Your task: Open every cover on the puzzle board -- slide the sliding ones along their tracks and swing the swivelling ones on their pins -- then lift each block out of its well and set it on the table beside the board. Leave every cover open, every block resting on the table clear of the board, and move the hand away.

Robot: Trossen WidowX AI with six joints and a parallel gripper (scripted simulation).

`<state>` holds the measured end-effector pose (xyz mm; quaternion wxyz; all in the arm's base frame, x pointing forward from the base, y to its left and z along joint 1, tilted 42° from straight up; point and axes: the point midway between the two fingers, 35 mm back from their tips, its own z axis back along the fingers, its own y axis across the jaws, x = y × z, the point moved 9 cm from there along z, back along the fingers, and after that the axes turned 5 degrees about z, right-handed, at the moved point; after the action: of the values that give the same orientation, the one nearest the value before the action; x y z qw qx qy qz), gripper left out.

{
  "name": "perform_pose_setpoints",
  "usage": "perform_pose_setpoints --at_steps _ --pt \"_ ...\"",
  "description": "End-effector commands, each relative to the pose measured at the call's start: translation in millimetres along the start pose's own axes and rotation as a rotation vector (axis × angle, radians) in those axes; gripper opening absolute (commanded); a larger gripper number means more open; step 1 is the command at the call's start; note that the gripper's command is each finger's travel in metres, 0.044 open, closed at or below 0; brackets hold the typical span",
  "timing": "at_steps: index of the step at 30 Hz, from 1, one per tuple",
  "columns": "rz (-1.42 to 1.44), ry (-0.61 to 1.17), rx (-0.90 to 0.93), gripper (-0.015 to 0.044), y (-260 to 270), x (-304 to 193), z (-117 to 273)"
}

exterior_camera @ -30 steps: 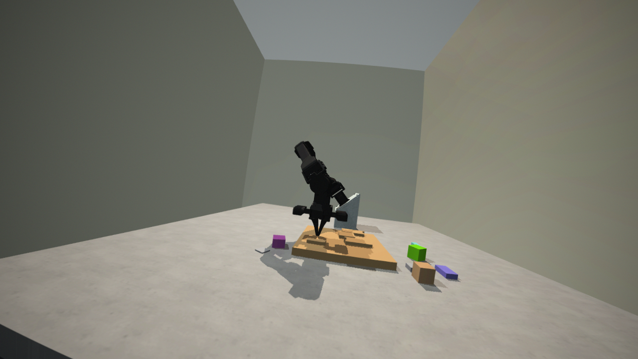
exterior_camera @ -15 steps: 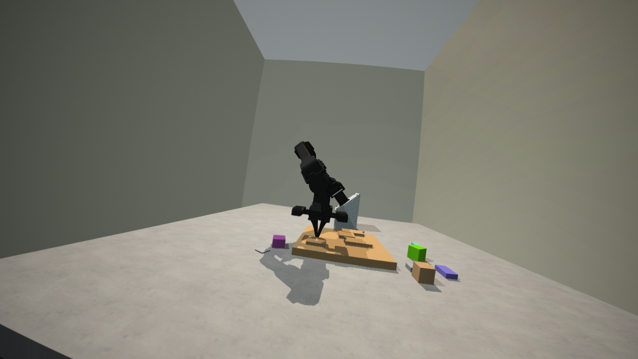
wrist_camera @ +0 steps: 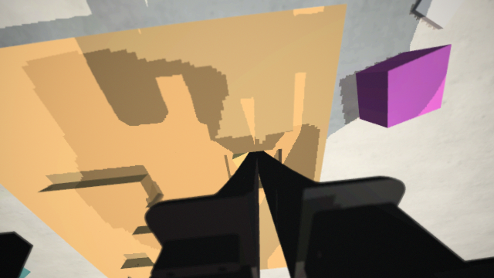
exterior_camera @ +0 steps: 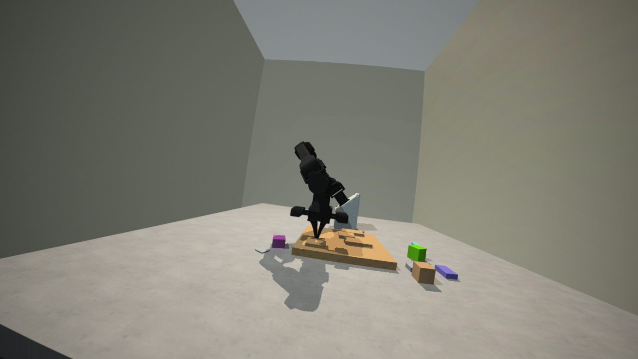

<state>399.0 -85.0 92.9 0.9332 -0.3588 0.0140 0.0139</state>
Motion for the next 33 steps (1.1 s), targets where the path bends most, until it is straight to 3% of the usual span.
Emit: perform_pose_setpoints --at_steps 1,33 --pt "-0.002 0.002 -0.004 0.0000 0 4 -1" --pt "-0.003 0.000 -0.002 0.0000 0 22 19"
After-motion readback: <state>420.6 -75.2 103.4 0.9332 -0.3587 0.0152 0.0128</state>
